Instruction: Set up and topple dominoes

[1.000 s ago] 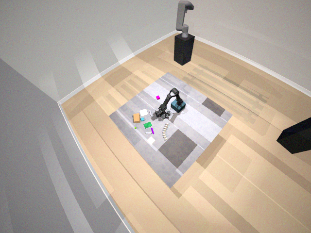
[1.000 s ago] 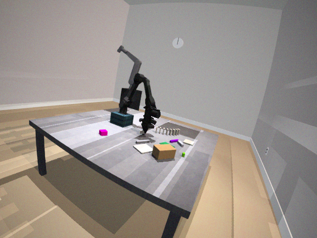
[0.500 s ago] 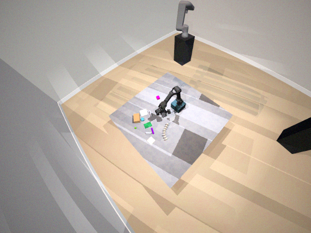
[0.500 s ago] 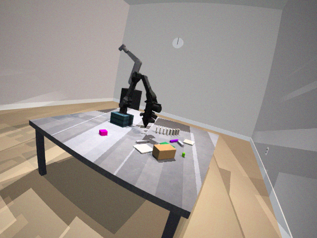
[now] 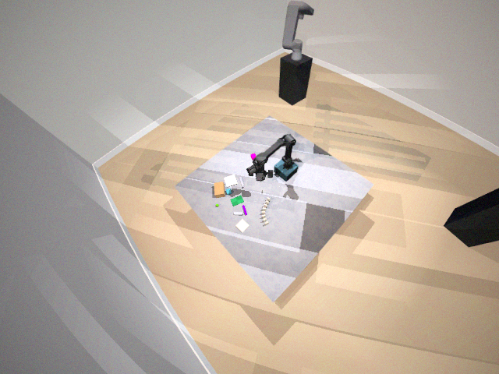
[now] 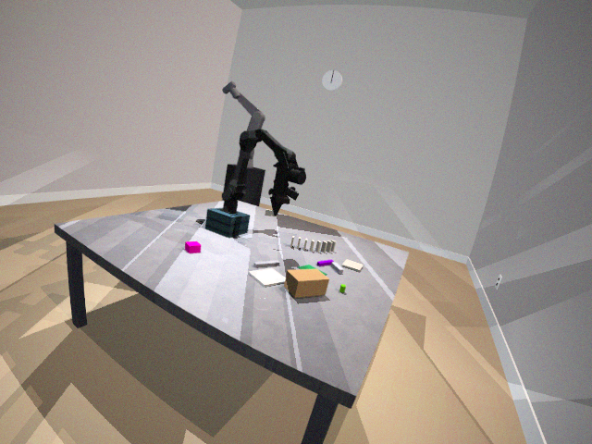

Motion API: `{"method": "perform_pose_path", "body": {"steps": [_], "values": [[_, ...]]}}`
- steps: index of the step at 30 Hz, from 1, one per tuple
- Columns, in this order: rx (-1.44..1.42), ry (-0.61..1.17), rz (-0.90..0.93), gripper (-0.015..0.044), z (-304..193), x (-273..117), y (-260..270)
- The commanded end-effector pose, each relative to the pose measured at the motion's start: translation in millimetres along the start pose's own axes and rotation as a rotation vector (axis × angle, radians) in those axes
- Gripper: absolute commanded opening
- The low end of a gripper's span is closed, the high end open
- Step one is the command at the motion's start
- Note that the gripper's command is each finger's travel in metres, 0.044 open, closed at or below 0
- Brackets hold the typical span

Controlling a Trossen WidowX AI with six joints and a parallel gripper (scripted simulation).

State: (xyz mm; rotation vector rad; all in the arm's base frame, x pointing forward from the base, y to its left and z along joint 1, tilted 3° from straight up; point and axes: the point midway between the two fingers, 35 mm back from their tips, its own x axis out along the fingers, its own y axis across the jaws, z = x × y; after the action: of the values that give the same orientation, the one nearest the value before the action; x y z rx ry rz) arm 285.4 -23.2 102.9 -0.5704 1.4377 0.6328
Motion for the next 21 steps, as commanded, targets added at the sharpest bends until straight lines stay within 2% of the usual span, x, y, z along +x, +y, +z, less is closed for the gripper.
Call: {"method": "perform_pose_path", "body": {"steps": [1, 15, 21], "values": [[0.332, 0.001, 0.001, 0.0023, -7, -1, -7], [1.8, 0.002, -0.005, 0.0023, -39, -1, -31], [1.868, 0.001, -0.005, 0.0023, -40, -1, -32]]}}
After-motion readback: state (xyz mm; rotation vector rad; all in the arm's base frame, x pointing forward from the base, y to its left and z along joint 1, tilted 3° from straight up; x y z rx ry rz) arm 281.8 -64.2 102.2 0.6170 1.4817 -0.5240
